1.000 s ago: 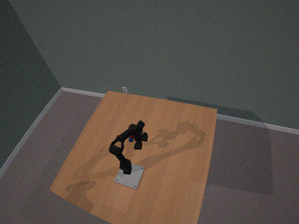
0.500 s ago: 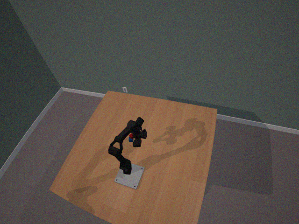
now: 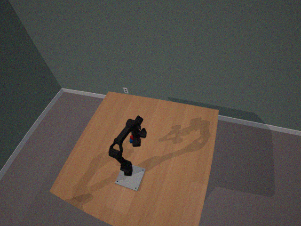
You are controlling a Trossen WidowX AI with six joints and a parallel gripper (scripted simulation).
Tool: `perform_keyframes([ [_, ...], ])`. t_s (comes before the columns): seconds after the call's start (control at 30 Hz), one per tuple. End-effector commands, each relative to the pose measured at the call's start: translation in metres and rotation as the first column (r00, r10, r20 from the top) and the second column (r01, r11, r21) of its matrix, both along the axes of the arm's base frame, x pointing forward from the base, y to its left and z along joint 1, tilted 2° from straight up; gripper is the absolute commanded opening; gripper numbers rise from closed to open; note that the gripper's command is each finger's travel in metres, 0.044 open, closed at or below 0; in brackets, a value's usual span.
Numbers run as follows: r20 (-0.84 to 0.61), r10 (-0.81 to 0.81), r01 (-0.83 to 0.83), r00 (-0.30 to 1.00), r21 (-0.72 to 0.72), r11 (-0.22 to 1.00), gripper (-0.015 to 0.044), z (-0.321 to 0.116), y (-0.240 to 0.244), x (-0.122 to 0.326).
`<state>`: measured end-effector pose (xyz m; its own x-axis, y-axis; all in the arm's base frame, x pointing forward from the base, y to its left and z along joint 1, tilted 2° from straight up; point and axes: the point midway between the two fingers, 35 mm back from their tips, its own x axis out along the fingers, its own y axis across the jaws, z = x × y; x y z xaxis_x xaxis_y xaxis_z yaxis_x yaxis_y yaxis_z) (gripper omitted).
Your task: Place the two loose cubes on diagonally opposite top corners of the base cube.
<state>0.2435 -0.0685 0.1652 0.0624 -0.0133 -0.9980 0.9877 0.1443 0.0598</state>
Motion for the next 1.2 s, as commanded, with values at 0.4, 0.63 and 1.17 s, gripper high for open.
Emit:
perform_keyframes([
  [0.4, -0.006, 0.314, -0.314, 0.949, -0.014, 0.949, 0.0105, -0.003, 0.041, 0.021],
  [0.63, -0.009, 0.447, -0.447, 0.894, -0.021, 0.894, 0.0105, -0.005, 0.062, 0.028],
  [1.17, -0.018, 0.691, -0.691, 0.723, -0.033, 0.722, 0.0105, -0.009, 0.107, 0.038],
])
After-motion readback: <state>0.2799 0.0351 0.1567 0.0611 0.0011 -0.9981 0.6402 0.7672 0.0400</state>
